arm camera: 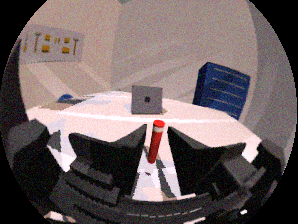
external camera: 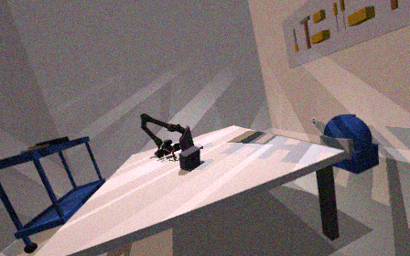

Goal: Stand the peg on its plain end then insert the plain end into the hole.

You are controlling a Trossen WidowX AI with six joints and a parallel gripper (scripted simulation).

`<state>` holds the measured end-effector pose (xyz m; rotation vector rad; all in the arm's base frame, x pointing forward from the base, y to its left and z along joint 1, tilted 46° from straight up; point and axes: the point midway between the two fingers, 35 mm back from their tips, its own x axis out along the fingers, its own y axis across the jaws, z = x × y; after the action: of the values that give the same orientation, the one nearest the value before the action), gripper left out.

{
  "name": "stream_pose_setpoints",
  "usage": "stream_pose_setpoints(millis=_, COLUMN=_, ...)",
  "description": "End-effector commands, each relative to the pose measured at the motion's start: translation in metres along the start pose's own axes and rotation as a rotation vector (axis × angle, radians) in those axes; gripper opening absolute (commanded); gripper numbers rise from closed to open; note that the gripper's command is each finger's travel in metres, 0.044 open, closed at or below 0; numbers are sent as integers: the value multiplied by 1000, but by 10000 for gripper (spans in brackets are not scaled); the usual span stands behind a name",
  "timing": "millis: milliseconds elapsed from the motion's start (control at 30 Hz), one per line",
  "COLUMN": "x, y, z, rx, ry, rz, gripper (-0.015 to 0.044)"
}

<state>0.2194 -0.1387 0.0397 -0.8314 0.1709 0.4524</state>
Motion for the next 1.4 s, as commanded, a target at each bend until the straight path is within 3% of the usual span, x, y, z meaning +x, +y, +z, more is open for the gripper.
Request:
stream_pose_setpoints(millis=0, x=0, y=0, z=0, rx=1, ry=1, rz=0, gripper=209)
stream_pose_setpoints(millis=300, x=0, y=0, z=0, rx=1, ry=1, rz=0, gripper=440)
stream_pose_setpoints(millis=633, x=0, y=-2, z=5, rx=0, ry=2, rz=4, gripper=440)
stream_pose_setpoints(millis=967, x=-2, y=-20, z=78, rx=-8, ry=16, rz=30, gripper=440)
stream_pose_setpoints(millis=1367, x=-13, y=-5, z=157, rx=-3, ry=0, rz=-1, gripper=440)
